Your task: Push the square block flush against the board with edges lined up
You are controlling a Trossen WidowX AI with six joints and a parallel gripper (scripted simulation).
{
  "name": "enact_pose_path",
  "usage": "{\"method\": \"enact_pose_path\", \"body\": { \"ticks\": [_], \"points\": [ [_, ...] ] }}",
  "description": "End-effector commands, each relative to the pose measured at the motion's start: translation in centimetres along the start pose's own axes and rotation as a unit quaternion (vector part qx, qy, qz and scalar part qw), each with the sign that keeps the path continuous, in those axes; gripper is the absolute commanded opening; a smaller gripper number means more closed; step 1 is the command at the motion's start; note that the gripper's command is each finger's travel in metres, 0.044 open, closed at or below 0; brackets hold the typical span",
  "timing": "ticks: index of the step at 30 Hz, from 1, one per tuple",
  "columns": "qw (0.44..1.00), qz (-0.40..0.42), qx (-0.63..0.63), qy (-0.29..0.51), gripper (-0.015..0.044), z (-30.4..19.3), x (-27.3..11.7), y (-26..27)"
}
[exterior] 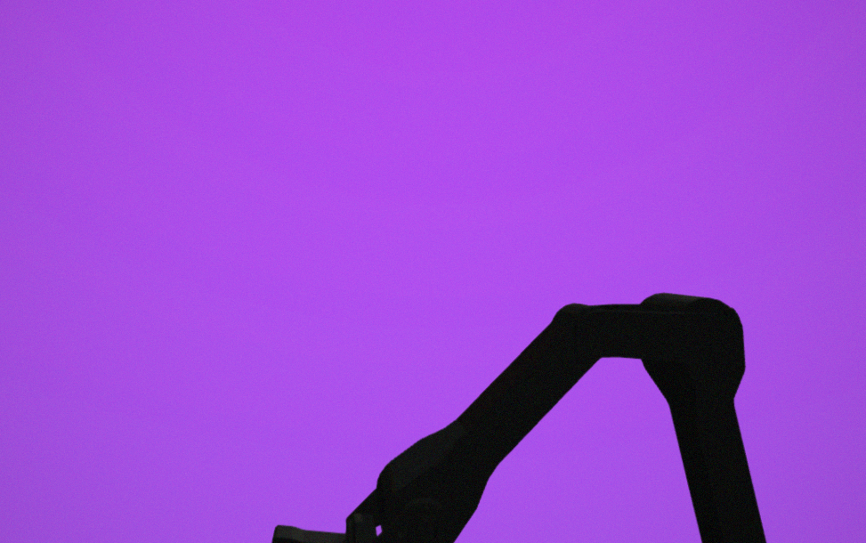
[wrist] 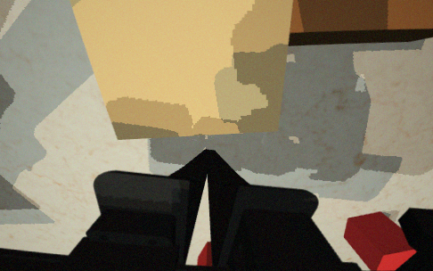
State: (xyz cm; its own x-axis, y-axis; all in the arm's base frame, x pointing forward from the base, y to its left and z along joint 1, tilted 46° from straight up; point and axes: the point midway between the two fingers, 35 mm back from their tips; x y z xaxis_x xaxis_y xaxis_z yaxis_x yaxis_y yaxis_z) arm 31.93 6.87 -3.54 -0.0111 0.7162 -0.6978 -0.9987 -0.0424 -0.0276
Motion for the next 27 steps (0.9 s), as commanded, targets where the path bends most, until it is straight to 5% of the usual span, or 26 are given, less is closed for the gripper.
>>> {"method": "enact_pose_path", "body": {
  "ticks": [1,27],
  "points": [
    [1.000,-0.004,0.006,-0.004,0.0000,-0.1,0.3,0.0],
    [1.000,-0.004,0.006,-0.003,0.0000,1.7,0.3,-0.5]
  ]
}}
Point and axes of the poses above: the point midway between the two fingers, 35 mm back from their tips, its own x axis out along the fingers, its own y axis across the jaws, z = x × y, and after that the axes turned 13 degrees about -x, right-handed
